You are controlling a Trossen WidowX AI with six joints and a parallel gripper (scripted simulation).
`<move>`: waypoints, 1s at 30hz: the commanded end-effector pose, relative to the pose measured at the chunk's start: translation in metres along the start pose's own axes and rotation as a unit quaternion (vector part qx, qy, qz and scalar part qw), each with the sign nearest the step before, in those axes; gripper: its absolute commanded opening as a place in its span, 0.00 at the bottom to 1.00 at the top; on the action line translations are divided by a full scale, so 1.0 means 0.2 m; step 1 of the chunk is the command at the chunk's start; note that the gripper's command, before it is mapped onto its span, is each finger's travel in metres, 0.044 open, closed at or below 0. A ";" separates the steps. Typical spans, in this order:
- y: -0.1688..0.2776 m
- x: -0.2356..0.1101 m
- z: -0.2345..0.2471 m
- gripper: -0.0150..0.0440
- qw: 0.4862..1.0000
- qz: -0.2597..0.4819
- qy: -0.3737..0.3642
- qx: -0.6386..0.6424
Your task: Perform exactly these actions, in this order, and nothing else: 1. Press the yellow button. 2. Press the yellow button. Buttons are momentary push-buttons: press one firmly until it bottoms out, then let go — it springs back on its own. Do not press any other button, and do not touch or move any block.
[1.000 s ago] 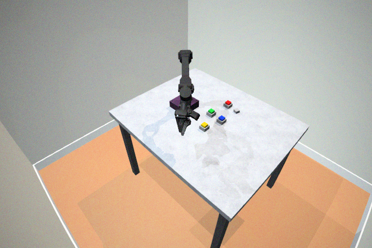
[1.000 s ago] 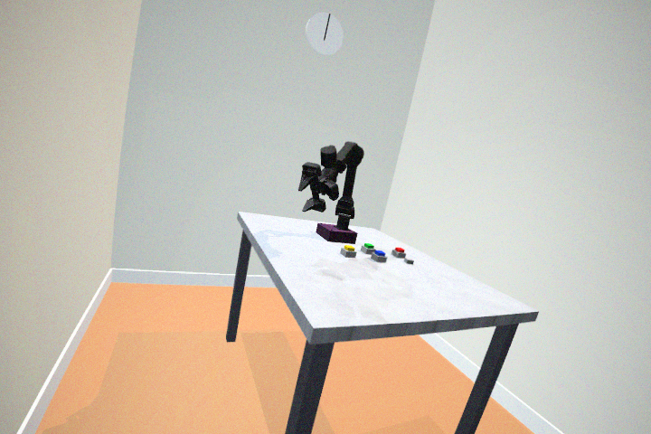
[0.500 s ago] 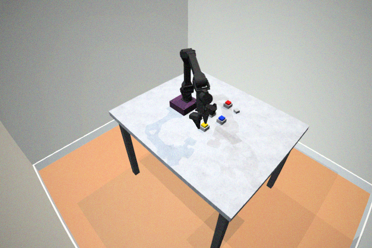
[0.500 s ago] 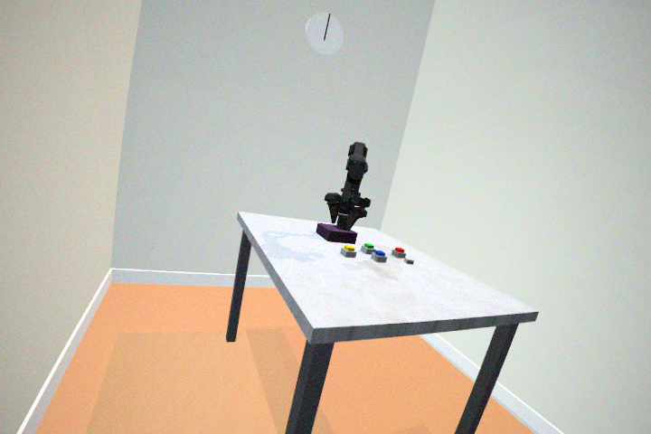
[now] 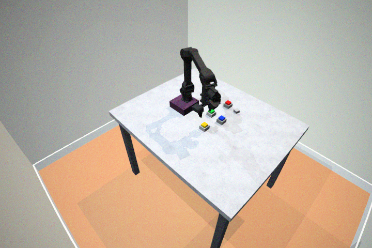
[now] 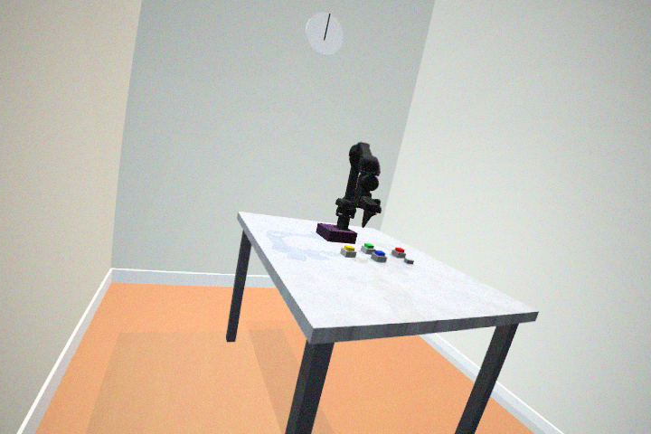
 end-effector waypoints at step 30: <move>0.01 0.33 0.02 0.29 1.000 0.003 -0.005 0.008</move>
Point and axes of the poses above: the point midway between the two fingers, 35 mm back from their tips, its own x axis out along the fingers, its own z axis across the jaws, y = z × x, the point moved 7 cm from there along -x, back along the fingers, and after that the axes turned 15 degrees about -x, right-handed, at the moved point
